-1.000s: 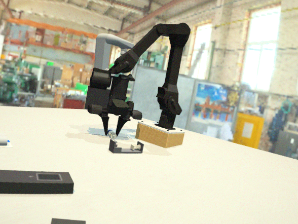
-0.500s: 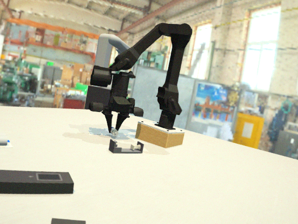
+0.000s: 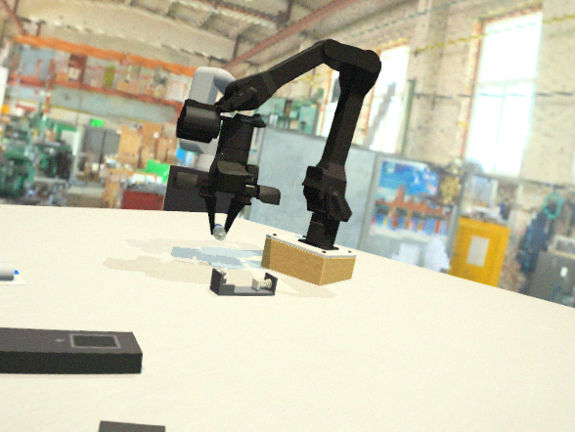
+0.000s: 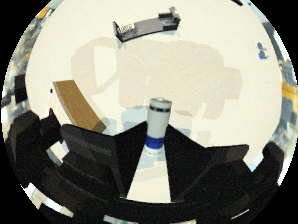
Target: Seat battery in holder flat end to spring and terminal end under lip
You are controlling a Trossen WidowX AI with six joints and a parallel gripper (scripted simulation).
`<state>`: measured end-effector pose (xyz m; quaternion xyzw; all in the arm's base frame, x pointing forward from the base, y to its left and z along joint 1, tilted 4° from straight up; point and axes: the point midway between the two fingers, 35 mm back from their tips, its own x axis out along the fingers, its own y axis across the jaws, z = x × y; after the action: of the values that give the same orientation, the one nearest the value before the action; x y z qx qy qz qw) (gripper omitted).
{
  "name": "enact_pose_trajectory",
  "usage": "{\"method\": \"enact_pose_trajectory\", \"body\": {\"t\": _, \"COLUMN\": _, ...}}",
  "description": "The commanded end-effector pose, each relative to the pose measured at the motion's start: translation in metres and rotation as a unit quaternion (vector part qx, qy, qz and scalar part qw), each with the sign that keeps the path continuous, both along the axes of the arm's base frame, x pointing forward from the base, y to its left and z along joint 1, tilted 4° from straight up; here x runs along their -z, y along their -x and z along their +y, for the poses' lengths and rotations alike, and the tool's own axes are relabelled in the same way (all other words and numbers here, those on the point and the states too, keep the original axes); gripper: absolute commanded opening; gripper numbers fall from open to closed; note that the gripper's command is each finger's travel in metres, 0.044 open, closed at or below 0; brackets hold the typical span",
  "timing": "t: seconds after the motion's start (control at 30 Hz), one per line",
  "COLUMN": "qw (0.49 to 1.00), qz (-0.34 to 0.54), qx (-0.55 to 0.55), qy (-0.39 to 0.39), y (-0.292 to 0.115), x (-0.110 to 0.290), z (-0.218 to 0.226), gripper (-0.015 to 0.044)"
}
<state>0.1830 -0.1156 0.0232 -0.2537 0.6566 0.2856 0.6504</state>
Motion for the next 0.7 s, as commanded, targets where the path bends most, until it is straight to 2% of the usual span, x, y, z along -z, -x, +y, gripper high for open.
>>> {"method": "enact_pose_trajectory", "body": {"t": 0.0, "qw": 0.999, "qz": 0.001, "qx": 0.054, "qy": 0.001, "y": -0.011, "x": -0.004, "z": 0.008, "gripper": 0.0069}}
{"method": "enact_pose_trajectory", "body": {"t": 0.33, "qw": 0.978, "qz": 0.001, "qx": 0.210, "qy": 0.008, "y": -0.041, "x": -0.011, "z": 0.038, "gripper": 0.0069}}
{"method": "enact_pose_trajectory", "body": {"t": 0.67, "qw": 0.929, "qz": 0.008, "qx": 0.370, "qy": 0.010, "y": -0.063, "x": -0.018, "z": 0.073, "gripper": 0.0069}}
